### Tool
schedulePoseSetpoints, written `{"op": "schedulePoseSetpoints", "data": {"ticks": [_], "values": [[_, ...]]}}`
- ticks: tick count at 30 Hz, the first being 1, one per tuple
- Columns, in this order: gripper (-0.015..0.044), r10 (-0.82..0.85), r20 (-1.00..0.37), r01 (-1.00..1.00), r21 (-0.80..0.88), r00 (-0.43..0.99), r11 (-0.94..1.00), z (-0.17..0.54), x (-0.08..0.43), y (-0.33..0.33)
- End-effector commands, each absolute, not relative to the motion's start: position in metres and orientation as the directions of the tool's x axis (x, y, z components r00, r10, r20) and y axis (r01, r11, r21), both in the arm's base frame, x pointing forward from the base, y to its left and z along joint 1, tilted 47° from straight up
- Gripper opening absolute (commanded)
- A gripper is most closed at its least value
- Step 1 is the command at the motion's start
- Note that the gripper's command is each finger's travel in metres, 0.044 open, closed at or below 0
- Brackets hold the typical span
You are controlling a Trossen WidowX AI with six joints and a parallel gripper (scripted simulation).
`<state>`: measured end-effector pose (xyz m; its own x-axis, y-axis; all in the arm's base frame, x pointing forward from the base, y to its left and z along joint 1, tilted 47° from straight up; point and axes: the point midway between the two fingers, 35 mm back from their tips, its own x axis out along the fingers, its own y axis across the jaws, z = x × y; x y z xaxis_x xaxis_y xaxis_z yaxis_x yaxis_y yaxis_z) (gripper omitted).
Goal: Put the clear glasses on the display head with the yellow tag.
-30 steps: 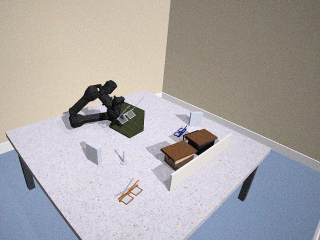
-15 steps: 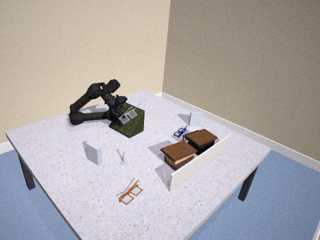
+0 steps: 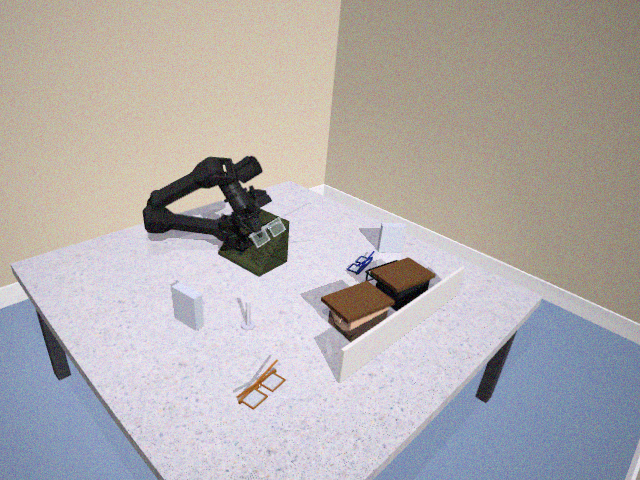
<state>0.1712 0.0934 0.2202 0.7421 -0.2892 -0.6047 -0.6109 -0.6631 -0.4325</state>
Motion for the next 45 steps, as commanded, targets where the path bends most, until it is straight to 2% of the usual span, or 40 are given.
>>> {"op": "schedulePoseSetpoints", "data": {"ticks": [1,22,45], "values": [[0.0,-0.319,-0.622,-0.65,-0.425,0.715,-0.629,0.215,0.176,0.1],[0.0,-0.508,-0.687,-0.845,-0.326,0.519,-0.424,0.167,0.206,0.126],[0.0,-0.676,-0.697,-0.969,-0.218,0.24,-0.119,0.091,0.235,0.133]]}}
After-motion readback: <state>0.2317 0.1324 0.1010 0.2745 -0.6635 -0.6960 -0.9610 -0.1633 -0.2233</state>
